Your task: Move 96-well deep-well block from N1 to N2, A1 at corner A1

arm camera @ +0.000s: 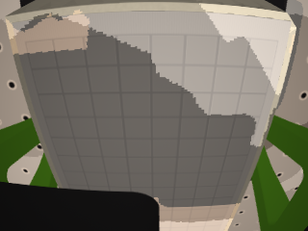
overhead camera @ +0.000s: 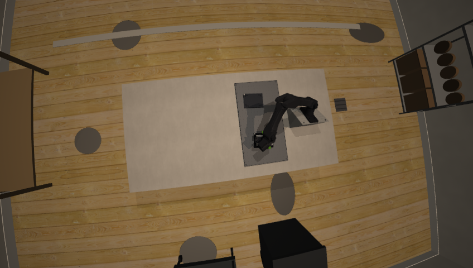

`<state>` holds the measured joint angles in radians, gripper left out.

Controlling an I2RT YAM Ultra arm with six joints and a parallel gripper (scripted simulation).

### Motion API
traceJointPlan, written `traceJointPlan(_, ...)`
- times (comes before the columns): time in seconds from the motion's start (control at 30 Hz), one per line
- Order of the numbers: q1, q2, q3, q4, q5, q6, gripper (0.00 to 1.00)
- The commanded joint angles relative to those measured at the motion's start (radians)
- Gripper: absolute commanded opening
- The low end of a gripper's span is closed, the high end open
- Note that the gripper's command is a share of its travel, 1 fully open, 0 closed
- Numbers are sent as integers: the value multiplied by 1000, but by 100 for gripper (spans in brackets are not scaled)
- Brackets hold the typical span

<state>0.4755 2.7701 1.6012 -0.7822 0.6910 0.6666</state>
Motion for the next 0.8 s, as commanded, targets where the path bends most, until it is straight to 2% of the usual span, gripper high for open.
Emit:
traceJointPlan(0.0,16,-9,-8,27,14,-14,100)
traceJointPlan(0.43,8,-7,2,14,8,-8,100)
traceJointPlan(0.47,8,-7,2,14,8,-8,0)
traceJointPlan(0.77,8,-7,2,14,8,-8,0)
